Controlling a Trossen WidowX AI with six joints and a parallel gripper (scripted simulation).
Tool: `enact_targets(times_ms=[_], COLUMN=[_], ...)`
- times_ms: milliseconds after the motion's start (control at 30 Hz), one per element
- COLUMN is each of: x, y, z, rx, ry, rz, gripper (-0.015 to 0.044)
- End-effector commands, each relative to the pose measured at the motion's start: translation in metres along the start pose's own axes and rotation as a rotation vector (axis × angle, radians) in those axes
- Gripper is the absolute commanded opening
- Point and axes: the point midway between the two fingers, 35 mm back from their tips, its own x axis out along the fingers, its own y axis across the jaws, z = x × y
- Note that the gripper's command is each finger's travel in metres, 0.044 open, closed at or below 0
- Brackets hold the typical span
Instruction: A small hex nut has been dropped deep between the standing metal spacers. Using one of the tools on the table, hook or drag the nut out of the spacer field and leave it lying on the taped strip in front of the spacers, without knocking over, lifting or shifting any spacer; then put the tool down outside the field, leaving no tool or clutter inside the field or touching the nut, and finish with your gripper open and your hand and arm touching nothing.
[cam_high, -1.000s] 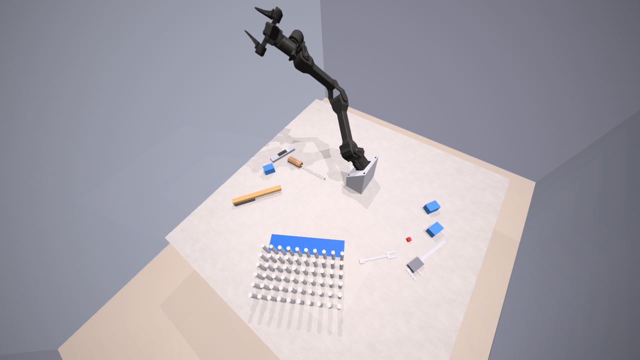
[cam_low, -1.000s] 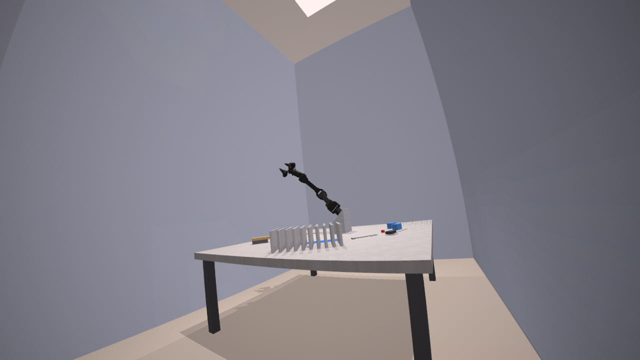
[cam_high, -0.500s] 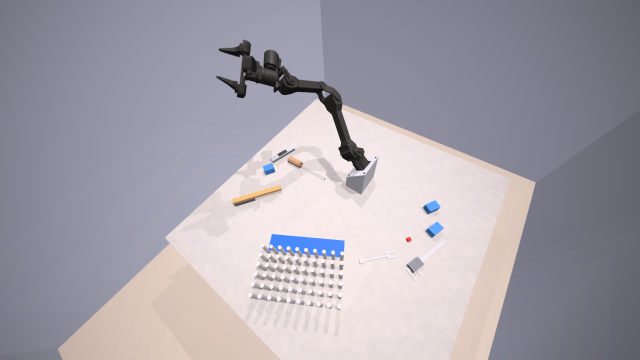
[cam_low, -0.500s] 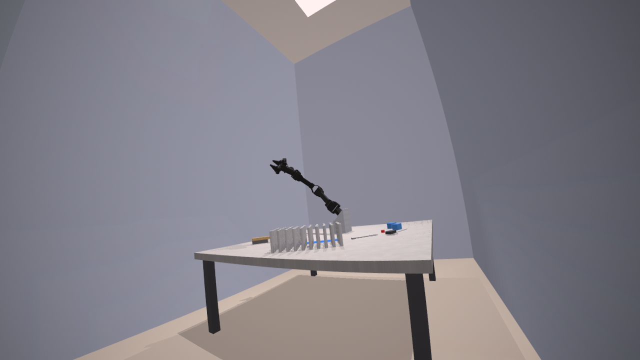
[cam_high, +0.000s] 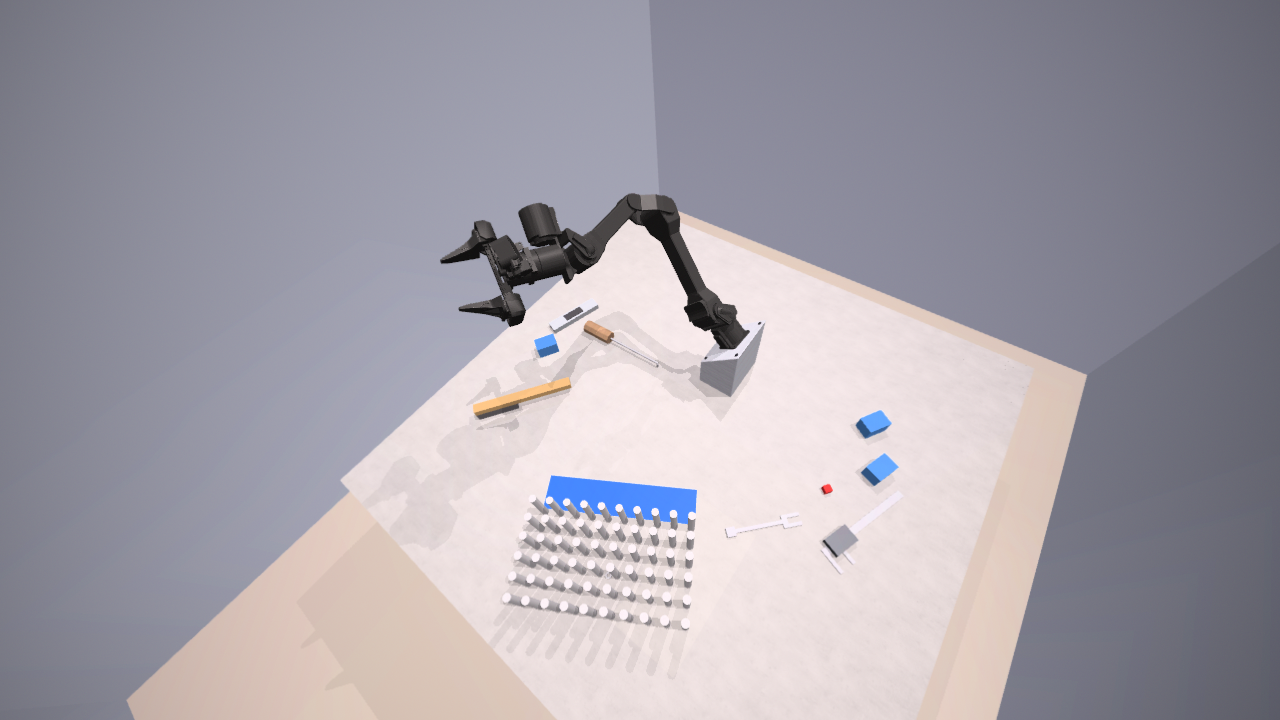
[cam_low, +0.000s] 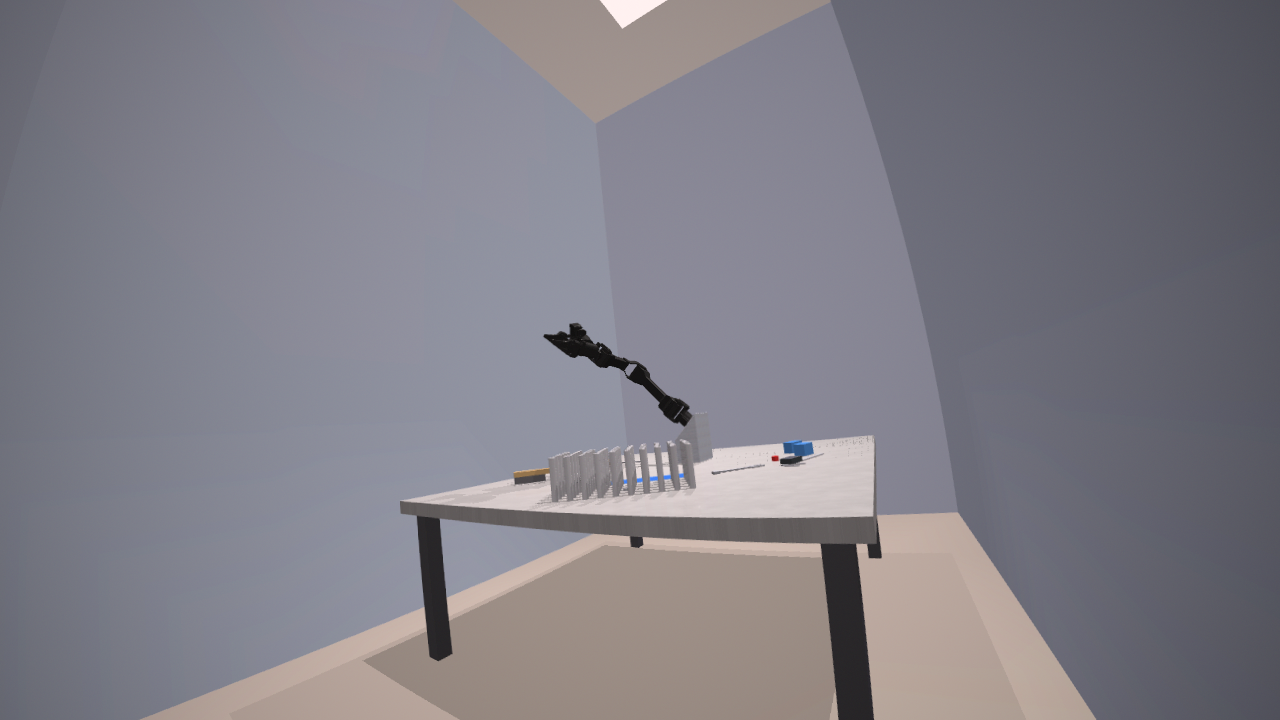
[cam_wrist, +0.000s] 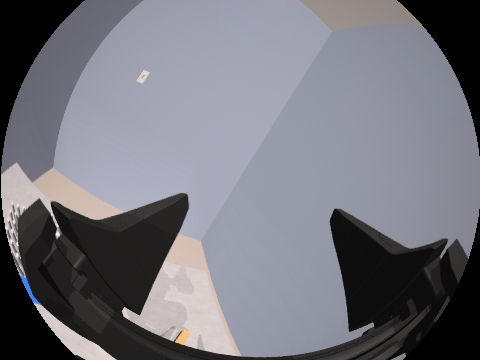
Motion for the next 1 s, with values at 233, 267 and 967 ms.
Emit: enact_targets(times_ms=[233, 267, 967], x=[-0.023, -0.029, -0.183], y=[0.181, 0.195, 0.373], z=[-0.059, -0.065, -0.154], rx=[0.333, 0.364, 0.824], ry=[0.161, 0.183, 0.664], rz=[0.299, 0.323, 0.604], gripper=[0.0440, 0.0440, 0.0440])
